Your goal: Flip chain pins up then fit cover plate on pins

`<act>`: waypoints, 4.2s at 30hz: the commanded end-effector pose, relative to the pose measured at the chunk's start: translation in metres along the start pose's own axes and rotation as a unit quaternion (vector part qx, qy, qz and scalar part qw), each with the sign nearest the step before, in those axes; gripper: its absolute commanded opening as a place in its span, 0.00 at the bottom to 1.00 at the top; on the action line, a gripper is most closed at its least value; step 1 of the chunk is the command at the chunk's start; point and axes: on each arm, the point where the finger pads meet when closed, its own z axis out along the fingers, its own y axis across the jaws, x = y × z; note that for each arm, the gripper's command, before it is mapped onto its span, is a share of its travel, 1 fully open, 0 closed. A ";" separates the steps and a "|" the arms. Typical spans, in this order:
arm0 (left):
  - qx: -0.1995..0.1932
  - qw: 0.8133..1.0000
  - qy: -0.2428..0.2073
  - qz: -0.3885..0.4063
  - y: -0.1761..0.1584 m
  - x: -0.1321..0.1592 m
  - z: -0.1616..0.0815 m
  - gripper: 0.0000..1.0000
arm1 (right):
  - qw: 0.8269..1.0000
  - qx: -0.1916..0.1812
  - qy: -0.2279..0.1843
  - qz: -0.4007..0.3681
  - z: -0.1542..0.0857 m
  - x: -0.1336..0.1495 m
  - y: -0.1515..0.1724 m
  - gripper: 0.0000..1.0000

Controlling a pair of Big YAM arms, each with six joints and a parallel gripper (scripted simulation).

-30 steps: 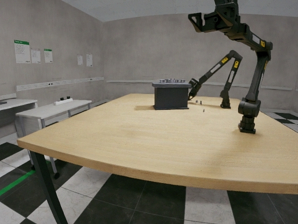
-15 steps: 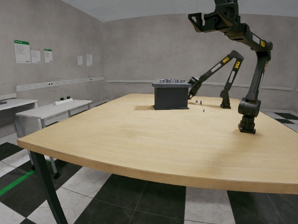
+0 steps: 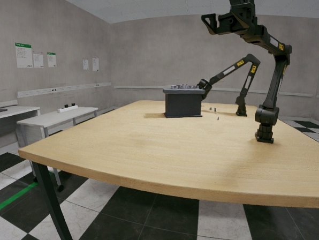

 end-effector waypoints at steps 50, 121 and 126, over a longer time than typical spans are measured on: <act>0.002 0.999 -0.039 -0.001 -0.003 -0.040 -0.005 1.00 | 0.962 -0.147 -0.048 -0.227 -0.168 -0.208 0.251 0.21; 0.002 0.999 -0.039 -0.001 -0.003 -0.040 -0.005 1.00 | 0.962 -0.145 -0.018 -0.231 -0.123 -0.169 0.244 0.21; 0.002 0.999 -0.039 -0.001 -0.003 -0.040 -0.005 1.00 | 0.962 -0.145 -0.018 -0.230 -0.123 -0.167 0.243 0.21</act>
